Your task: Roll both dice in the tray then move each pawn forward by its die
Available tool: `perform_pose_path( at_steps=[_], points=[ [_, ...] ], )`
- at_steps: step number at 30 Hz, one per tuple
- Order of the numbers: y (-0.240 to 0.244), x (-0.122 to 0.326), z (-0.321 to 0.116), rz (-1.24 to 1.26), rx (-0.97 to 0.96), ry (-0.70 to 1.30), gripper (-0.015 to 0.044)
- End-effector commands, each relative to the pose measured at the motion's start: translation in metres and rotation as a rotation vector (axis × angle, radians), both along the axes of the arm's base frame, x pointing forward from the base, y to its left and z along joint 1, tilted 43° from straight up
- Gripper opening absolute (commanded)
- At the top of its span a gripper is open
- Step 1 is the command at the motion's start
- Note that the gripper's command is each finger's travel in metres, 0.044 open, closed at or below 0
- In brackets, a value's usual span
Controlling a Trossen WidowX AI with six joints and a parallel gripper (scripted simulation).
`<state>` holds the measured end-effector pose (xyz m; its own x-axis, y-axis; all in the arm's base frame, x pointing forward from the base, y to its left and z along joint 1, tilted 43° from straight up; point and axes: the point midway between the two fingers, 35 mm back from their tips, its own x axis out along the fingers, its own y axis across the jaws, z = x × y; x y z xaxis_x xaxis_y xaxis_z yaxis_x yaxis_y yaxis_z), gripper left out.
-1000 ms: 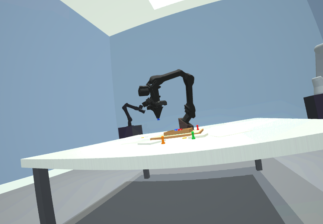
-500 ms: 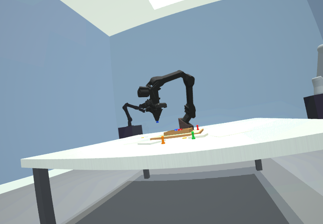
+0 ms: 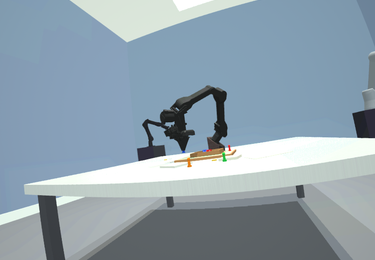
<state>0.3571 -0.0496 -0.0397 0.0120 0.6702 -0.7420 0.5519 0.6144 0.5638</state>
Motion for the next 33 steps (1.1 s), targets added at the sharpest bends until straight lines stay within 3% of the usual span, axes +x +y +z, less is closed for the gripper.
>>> perform_pose_path(
  at_steps=[1,20,30,33],
  points=[
    [0.012,-0.004,-0.013,-0.001,0.013,0.020,0.0000],
    [0.024,-0.004,-0.025,-0.001,0.014,0.020,0.0000],
    [0.017,-0.001,-0.018,0.003,0.005,0.006,0.0263],
    [-0.008,-0.001,0.007,0.000,0.009,0.017,0.0341]
  ],
)
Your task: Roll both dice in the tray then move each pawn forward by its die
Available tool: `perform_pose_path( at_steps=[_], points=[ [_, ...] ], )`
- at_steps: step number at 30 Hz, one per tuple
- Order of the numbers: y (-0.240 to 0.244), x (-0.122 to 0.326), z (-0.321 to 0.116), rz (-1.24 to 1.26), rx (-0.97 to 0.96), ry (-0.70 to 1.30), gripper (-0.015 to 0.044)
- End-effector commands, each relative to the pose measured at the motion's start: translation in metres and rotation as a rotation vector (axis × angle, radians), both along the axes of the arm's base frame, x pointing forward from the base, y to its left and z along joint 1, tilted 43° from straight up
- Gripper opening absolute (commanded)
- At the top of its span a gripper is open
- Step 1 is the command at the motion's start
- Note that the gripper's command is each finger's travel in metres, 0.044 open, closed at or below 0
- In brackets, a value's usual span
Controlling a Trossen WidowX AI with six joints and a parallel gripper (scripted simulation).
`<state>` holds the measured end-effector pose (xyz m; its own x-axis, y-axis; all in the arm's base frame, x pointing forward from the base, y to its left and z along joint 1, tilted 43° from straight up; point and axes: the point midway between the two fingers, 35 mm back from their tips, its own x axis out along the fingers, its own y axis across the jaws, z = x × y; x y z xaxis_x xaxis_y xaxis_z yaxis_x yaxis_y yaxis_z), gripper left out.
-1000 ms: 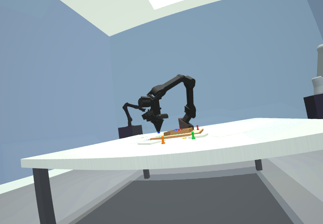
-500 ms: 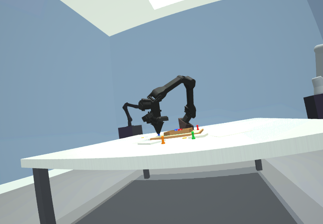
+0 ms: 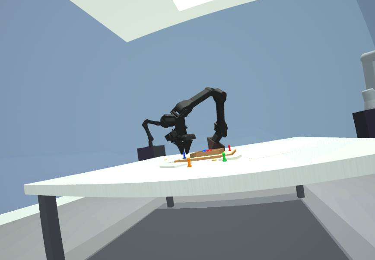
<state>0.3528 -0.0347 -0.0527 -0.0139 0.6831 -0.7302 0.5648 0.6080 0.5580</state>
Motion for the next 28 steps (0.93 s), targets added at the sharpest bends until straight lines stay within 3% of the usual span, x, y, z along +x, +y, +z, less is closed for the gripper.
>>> perform_pose_path(
  at_steps=[1,4,8,20,21,28],
  points=[
    [-0.028,0.003,0.027,-0.007,-0.007,-0.010,0.0368],
    [-0.030,0.003,0.029,-0.007,-0.006,-0.009,0.0440],
    [-0.035,-0.014,0.045,0.046,-0.009,-0.058,0.0440],
    [-0.030,-0.159,0.138,0.473,0.000,-0.441,0.0440],
    [-0.044,-0.106,0.116,0.321,-0.015,-0.323,0.0440],
    [-0.044,-0.106,0.116,0.321,-0.015,-0.323,0.0440]
  ],
)
